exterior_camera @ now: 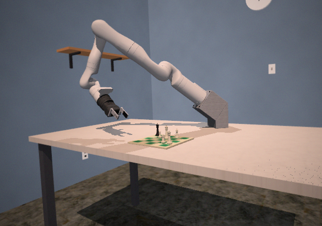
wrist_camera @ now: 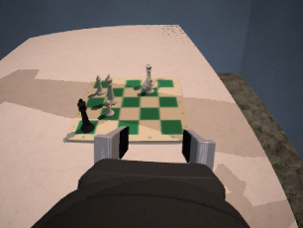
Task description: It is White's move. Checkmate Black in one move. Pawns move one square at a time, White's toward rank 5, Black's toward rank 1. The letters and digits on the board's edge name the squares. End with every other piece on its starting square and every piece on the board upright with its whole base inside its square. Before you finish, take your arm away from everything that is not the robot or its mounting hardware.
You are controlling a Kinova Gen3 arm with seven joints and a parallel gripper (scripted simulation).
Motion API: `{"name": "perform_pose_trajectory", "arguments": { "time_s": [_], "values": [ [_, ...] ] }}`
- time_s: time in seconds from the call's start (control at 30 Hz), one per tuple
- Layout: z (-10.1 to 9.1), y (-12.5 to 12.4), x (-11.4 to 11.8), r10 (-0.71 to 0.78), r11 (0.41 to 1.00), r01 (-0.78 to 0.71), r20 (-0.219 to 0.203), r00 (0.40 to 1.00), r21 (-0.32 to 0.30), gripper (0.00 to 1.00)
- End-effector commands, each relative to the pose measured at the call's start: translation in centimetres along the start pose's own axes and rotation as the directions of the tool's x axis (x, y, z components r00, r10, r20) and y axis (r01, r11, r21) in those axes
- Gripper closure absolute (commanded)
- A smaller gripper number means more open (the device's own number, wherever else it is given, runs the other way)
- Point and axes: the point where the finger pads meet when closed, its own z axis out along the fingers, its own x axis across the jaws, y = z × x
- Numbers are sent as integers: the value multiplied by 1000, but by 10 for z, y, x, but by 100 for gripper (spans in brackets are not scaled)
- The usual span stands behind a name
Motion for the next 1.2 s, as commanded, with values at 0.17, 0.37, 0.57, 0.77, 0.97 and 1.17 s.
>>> {"name": "perform_pose_trajectory", "arguments": {
  "time_s": [0.17, 0.37, 0.57, 0.77, 0.97, 1.17],
  "values": [
    [-18, -15, 0, -7, 999, 7, 7, 1000, -35, 0],
    [-17, -15, 0, -5, 1000, 6, 6, 1000, -29, 0],
    [-9, -23, -1, -68, 997, 70, 46, 997, -40, 0],
    [16, -49, -4, -275, 955, 290, 183, 944, -59, 0],
    [40, -71, -10, -477, 854, 518, 324, 817, -48, 0],
    [77, -103, -18, -735, 526, 848, 539, 412, 67, 0]
  ]
}}
